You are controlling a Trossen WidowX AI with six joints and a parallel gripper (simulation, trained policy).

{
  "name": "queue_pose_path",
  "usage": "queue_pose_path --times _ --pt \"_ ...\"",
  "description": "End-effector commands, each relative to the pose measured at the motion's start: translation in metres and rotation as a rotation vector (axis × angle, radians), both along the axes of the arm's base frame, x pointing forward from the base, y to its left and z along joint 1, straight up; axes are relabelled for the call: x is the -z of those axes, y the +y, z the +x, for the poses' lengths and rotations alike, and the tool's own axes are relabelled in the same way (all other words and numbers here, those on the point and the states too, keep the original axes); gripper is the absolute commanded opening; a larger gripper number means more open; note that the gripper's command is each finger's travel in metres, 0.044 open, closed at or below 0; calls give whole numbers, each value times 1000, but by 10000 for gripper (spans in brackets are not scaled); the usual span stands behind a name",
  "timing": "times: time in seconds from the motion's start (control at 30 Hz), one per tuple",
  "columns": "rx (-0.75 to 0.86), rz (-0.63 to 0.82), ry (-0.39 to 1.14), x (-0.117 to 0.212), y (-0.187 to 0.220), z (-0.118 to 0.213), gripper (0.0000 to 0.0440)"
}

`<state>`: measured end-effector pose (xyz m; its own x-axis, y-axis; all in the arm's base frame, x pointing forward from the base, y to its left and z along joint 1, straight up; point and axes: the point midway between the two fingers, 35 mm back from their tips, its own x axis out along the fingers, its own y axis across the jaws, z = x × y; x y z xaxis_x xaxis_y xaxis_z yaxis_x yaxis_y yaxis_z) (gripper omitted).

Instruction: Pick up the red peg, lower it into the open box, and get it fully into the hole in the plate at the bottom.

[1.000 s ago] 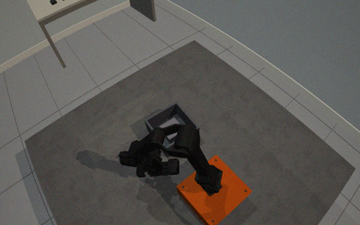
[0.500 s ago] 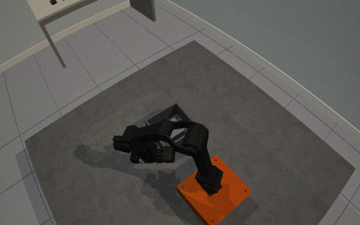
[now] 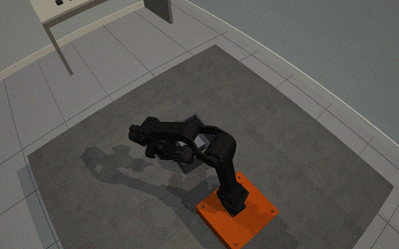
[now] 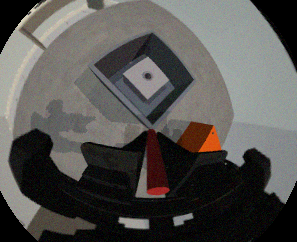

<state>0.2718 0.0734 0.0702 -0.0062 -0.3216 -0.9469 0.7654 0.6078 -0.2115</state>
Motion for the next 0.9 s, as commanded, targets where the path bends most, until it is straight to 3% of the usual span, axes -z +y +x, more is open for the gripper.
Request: queue_pose_path --times 0.0,0.43,0.87 --pt "35 -7 -16 -2 -17 14 0" --pt "85 18 -41 12 -73 54 0" --pt "16 107 -28 47 -108 79 0"
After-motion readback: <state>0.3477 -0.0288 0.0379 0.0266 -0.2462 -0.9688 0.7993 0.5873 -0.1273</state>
